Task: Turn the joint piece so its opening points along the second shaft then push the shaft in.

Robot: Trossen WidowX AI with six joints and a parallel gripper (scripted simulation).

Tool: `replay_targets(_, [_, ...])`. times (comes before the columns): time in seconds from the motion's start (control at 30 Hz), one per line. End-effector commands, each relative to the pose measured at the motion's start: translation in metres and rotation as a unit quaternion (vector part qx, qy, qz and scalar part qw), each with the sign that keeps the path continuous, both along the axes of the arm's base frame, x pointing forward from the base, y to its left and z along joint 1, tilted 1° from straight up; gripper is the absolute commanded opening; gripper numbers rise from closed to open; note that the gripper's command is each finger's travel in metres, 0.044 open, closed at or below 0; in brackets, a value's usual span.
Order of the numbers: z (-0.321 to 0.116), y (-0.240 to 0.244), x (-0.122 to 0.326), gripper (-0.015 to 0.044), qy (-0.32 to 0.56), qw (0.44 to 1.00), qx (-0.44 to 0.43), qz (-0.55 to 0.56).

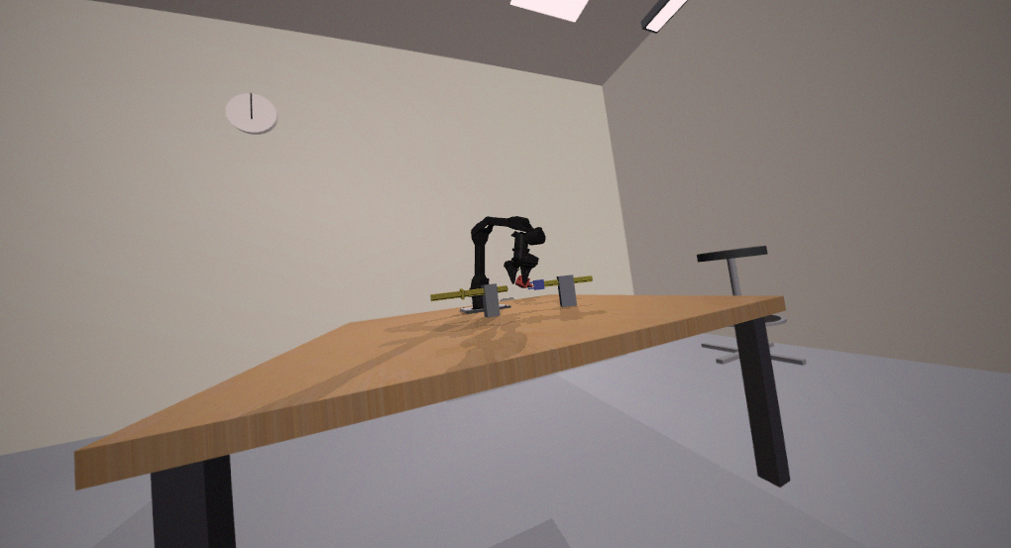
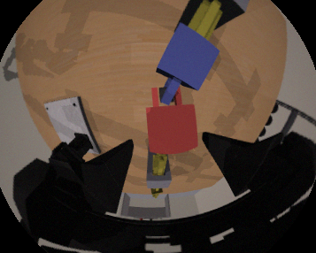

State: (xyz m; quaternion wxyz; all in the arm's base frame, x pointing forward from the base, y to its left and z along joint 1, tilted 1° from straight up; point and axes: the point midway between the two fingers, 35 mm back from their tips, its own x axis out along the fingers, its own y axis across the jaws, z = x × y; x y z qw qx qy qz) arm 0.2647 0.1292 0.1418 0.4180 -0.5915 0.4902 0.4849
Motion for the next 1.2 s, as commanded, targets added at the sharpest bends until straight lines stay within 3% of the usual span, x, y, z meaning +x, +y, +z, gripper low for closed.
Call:
replay_targets(0.0, [0.000,0.007,-0.002,0.0440,0.000,1.000,0.001,-0.004])
replay_targets(0.67, [-0.028,0.002,0.000,0.0440,0.000,1.000,0.001,-0.004])
replay_targets(1.0, [-0.028,0.002,0.000,0.0182,0.000,1.000,0.001,-0.004])
replay_targets(1.17, [-0.028,0.002,0.000,0.0182,0.000,1.000,0.001,-0.004])
